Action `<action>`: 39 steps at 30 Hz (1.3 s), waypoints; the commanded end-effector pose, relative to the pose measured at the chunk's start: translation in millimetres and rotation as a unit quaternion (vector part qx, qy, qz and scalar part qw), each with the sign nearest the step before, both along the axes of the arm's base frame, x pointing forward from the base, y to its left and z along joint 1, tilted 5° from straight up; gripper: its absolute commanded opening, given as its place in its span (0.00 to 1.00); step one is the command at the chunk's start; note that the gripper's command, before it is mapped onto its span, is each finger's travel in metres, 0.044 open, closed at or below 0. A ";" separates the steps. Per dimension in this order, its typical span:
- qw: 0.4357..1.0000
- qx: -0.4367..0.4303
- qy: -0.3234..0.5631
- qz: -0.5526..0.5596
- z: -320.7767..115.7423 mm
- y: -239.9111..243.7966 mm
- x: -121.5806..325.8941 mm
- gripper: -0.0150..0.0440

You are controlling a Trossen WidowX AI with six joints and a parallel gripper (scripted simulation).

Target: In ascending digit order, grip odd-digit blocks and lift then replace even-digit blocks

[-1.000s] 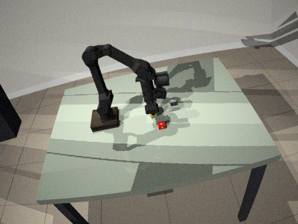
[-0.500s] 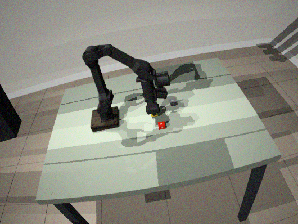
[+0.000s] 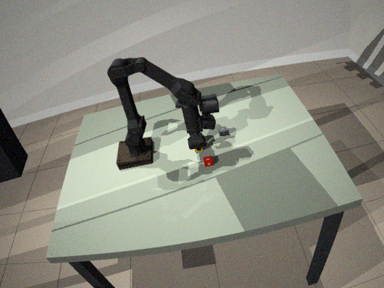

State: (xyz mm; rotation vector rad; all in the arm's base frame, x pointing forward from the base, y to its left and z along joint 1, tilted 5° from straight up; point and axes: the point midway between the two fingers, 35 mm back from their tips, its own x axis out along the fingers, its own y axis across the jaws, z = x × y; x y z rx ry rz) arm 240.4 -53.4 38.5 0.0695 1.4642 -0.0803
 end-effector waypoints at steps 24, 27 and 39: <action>1.000 0.004 0.001 -0.001 47.3 27.2 10.5 0.93; 1.000 0.006 0.002 -0.001 61.8 62.7 23.2 0.93; 1.000 0.013 0.000 -0.001 116.7 220.8 11.1 0.93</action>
